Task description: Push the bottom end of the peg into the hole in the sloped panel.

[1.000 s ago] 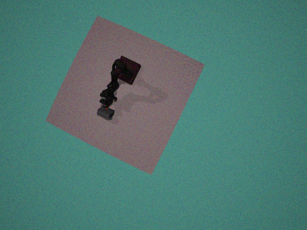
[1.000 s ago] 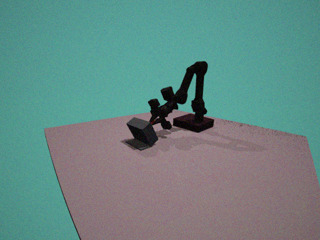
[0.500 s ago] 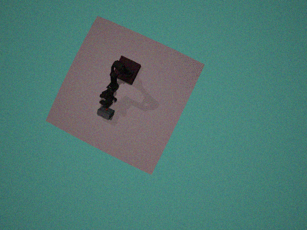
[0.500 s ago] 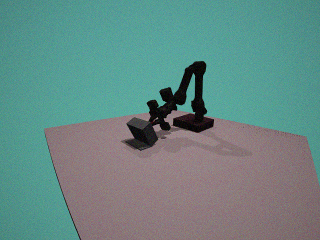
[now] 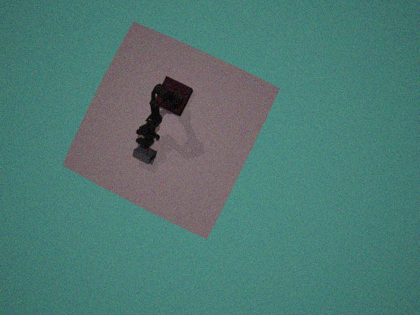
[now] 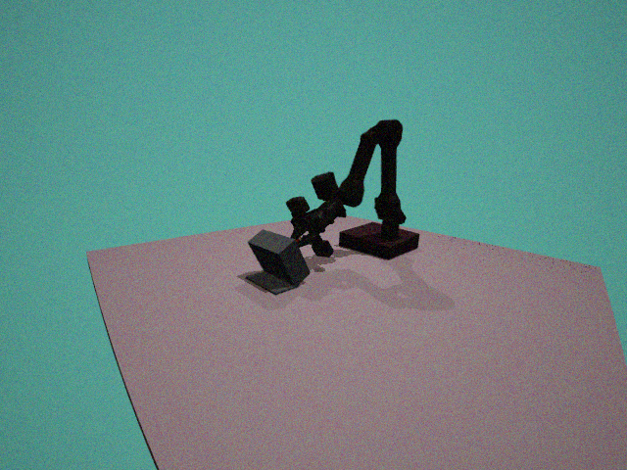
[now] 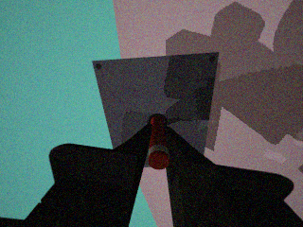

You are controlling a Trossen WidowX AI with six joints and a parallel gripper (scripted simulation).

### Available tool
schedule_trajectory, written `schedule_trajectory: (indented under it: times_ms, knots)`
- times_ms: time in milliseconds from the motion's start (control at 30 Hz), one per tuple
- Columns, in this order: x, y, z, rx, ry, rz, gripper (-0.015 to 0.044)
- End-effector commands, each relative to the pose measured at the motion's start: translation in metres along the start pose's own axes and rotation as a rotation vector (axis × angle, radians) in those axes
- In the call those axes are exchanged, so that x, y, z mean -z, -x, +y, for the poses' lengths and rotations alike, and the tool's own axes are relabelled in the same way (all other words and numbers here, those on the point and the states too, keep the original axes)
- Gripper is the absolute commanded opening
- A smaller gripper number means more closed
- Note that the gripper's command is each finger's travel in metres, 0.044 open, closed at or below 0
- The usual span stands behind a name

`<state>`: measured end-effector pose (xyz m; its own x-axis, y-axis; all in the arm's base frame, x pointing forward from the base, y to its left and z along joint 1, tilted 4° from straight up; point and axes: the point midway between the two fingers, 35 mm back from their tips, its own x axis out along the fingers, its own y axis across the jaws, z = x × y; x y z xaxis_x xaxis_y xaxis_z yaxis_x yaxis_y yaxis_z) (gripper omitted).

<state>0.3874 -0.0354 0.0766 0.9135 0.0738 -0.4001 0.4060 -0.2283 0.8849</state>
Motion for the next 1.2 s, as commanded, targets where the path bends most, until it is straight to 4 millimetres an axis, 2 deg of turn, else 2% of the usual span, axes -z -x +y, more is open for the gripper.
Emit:
schedule_trajectory:
  times_ms: [0, 167, 733, 1167]
  knots:
    - [0.000, 0.000, 0.000, -0.001, 0.000, 0.000, 0.0000]
    - [0.000, 0.000, 0.000, -0.001, 0.000, 0.000, 0.0000]
    - [0.000, 0.002, 0.001, -0.001, 0.000, 0.000, 0.0440]
    - [0.000, 0.013, 0.004, 0.000, -0.001, -0.002, 0.0440]
